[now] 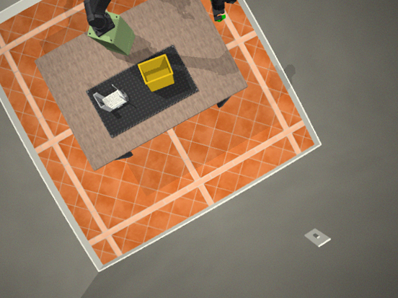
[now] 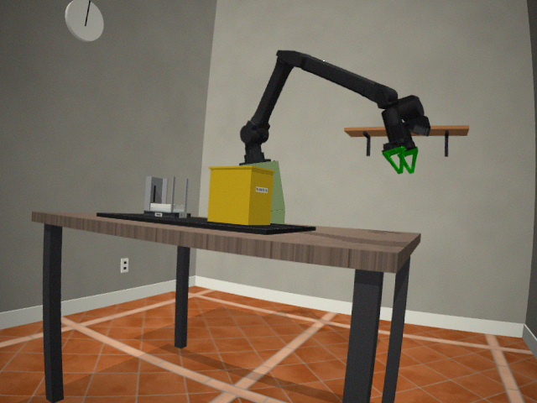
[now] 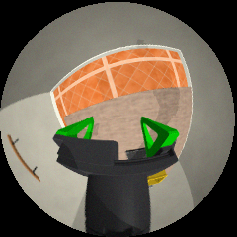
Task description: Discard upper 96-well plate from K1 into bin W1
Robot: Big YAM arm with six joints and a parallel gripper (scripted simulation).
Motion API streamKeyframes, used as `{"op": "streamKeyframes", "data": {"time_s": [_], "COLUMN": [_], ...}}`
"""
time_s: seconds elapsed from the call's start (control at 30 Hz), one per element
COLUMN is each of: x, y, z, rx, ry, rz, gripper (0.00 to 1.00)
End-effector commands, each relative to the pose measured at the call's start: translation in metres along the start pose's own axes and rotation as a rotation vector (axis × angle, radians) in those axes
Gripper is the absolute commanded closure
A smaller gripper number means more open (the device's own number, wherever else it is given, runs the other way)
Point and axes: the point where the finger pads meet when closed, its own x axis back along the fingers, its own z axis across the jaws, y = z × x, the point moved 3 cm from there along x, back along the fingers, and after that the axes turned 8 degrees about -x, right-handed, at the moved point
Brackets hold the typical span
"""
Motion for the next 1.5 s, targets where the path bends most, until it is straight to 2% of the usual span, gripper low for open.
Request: {"op": "streamKeyframes", "data": {"time_s": [0.0, 0.07, 0.17, 0.33, 0.43, 0.5, 0.53, 0.57, 0.6, 0.63, 0.83, 0.97, 1.07, 1.1, 1.17, 1.27, 1.4, 1.47], "x": [0.033, 0.036, 0.041, 0.049, 0.053, 0.053, 0.024, 0.025, 0.047, 0.057, 0.063, 0.068, 0.069, 0.057, 0.073, 0.076, 0.081, 0.083], "y": [0.019, 0.019, 0.013, 0.012, 0.010, 0.010, -0.004, -0.005, 0.003, 0.006, 0.001, -0.005, -0.006, -0.013, -0.010, -0.015, -0.023, -0.026], "z": [-0.017, -0.026, -0.040, -0.063, -0.078, -0.078, -0.065, -0.079, -0.091, -0.097, -0.120, -0.139, -0.143, -0.147, -0.157, -0.171, -0.189, -0.198], "rx": [-0.086, -0.152, -0.152, -0.130, -0.251, -0.251, -0.258, -0.274, -0.285, -0.286, -0.264, -0.418, -0.420, -0.419, -0.415, -0.398, -0.552, -0.554], "ry": [-0.002, -0.006, -0.007, -0.006, -0.020, -0.020, -0.022, -0.022, -0.018, -0.017, -0.022, -0.036, -0.033, -0.034, -0.031, -0.033, -0.050, -0.046], "rz": [-0.074, -0.081, -0.055, -0.054, -0.060, -0.060, -0.009, -0.012, -0.047, -0.063, -0.062, -0.063, -0.065, -0.044, -0.068, -0.067, -0.068, -0.072], "gripper": [0.00, 0.00, 0.00, 0.00, 0.00, 0.00, 0.00, 0.00, 0.00, 0.00, 0.00, 0.00, 0.00, 0.00, 0.00, 0.00, 0.00, 0.00]}}
